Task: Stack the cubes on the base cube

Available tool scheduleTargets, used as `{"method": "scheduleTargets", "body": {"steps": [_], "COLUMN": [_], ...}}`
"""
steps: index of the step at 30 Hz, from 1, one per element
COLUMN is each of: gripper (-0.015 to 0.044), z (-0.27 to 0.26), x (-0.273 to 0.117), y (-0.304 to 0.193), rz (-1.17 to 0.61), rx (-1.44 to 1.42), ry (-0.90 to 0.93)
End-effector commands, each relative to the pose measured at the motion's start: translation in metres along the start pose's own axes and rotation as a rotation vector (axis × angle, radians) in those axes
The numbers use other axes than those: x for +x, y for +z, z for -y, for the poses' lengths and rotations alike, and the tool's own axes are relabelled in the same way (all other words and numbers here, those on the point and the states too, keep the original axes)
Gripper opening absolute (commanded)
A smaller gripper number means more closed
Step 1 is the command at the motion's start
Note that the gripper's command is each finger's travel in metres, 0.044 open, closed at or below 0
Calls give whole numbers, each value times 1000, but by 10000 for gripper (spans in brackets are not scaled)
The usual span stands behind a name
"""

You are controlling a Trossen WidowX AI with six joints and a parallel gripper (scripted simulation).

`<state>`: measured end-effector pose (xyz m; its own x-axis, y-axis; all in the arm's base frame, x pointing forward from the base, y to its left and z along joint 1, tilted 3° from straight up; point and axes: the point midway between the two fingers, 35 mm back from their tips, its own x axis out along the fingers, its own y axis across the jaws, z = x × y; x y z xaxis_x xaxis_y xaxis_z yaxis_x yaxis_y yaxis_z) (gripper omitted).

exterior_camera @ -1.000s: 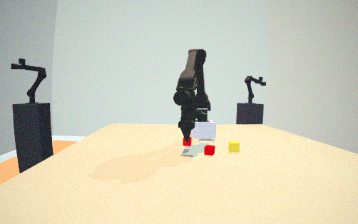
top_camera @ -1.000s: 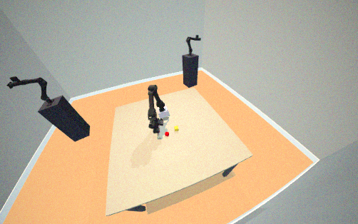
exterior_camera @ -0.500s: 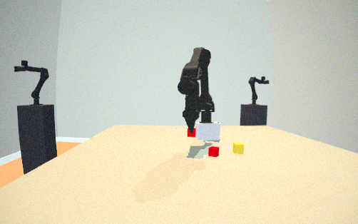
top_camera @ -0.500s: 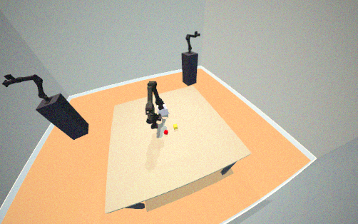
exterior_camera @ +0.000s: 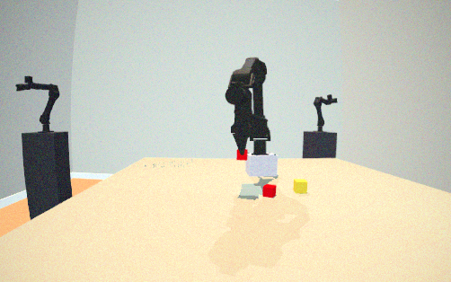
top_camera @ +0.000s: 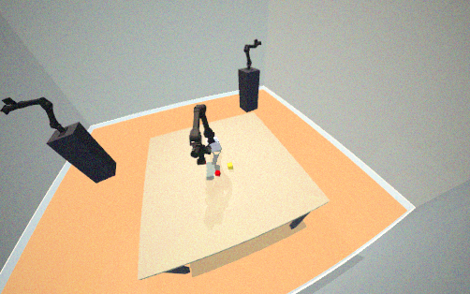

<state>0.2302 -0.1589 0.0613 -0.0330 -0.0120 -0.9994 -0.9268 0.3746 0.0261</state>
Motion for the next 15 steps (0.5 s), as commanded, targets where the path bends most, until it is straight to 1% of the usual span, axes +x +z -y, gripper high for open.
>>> {"method": "scheduleTargets", "body": {"steps": [1, 15], "gripper": [105, 105], "z": [1, 10], "x": [0, 8], "y": [6, 51], "rz": [-4, 0], "rx": [29, 209], "ry": [5, 3]}}
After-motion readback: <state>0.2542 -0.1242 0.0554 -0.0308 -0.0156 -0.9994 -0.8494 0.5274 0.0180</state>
